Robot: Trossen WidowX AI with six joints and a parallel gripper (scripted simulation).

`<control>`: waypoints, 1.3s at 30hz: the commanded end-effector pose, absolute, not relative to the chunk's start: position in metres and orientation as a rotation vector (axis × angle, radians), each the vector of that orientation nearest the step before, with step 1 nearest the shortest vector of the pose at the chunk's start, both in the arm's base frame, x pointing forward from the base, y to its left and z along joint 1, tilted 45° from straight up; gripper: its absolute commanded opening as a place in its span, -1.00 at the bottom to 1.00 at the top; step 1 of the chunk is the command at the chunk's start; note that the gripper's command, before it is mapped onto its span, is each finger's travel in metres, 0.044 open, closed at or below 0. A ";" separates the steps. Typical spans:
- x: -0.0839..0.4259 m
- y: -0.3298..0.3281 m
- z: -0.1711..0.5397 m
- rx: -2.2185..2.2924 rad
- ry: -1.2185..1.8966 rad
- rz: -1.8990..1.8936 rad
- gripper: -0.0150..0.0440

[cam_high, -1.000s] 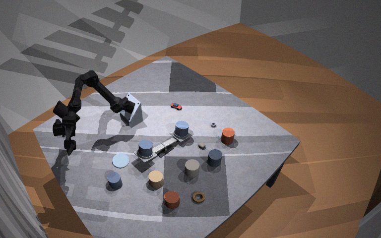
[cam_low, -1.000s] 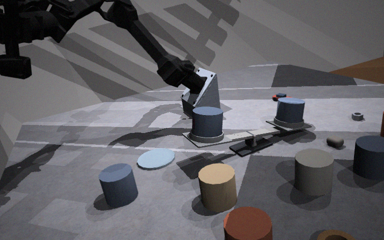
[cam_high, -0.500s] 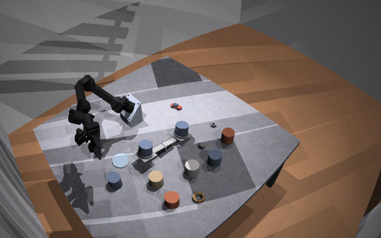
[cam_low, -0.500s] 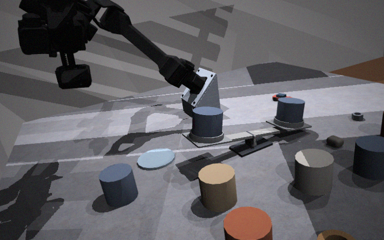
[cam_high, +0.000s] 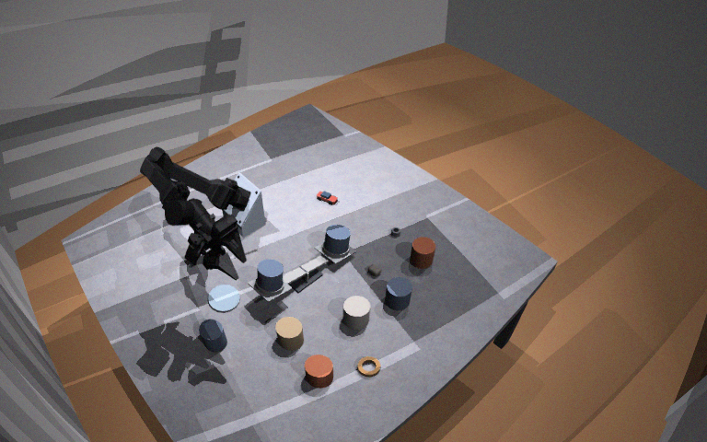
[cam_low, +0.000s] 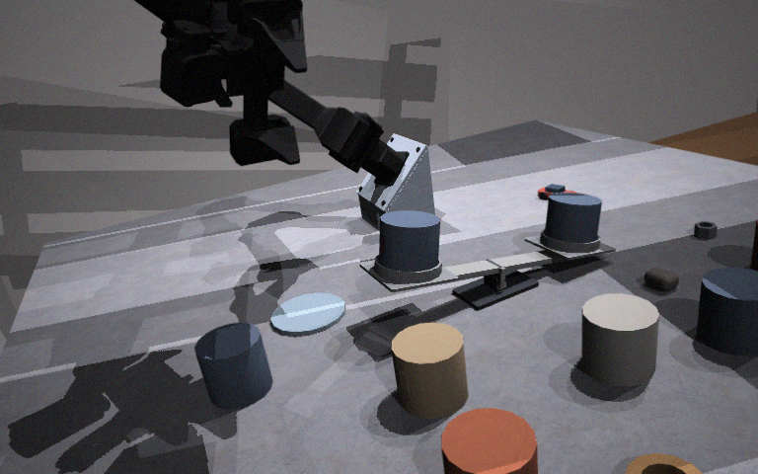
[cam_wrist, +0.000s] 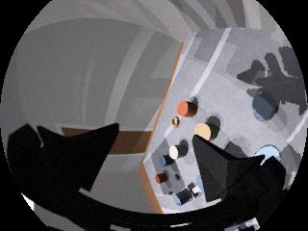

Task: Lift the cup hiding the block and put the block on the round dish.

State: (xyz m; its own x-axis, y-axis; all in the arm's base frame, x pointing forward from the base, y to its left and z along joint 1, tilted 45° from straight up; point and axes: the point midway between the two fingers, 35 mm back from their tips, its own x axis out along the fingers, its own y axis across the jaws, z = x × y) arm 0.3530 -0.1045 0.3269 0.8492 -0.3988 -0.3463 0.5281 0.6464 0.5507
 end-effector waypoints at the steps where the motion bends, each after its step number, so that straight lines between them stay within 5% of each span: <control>1: 0.355 -0.084 0.296 0.663 0.306 -0.547 1.00; 39: 0.253 0.052 0.129 -0.224 0.890 -0.530 1.00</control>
